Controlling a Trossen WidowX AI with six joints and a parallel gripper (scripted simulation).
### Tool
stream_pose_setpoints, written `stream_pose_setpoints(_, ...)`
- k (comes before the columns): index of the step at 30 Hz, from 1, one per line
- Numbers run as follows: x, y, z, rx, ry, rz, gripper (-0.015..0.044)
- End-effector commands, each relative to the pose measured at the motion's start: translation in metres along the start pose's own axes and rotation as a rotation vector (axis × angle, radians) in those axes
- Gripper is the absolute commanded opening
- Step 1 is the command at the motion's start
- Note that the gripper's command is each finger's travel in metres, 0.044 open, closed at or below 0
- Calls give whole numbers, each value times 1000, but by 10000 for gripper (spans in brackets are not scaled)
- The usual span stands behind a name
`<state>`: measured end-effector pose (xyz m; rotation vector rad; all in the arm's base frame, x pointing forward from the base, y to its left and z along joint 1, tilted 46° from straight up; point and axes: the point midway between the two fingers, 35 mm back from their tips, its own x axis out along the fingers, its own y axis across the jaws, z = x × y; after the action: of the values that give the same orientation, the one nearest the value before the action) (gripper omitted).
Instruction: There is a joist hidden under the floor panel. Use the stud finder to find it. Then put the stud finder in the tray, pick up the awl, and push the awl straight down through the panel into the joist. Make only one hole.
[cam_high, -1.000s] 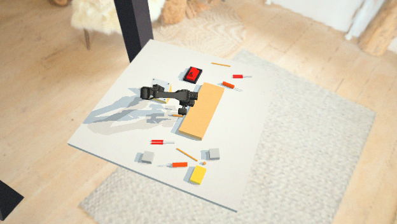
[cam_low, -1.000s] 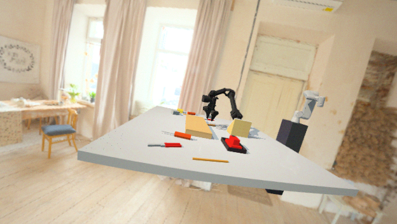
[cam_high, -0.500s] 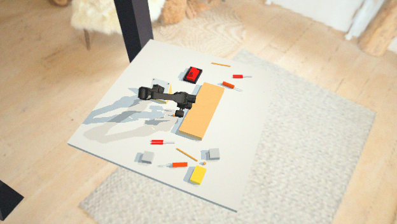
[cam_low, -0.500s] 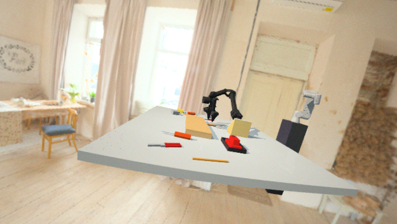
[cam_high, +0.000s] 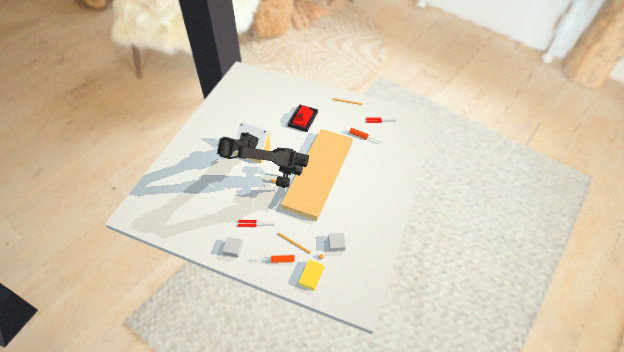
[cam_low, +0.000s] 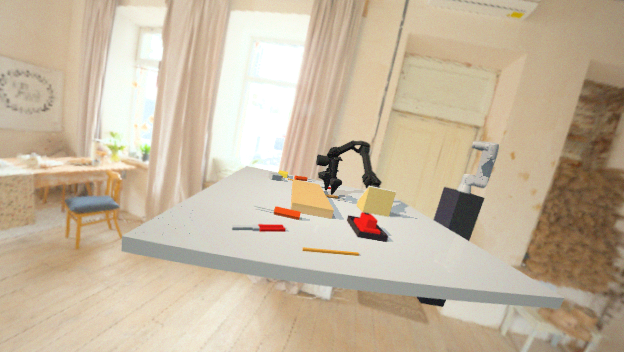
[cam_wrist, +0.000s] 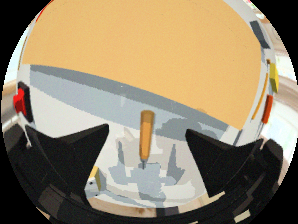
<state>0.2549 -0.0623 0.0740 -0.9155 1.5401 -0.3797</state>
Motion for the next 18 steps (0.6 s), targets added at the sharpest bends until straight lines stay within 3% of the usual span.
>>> stream_pose_setpoints(1, 7, 1, -2, -9, 6, -3, 440)
stream_pose_setpoints(16, 27, 0, -2, -8, 8, -7, 440)
stream_pose_setpoints(18, 27, 0, -2, -8, 8, -7, 387)
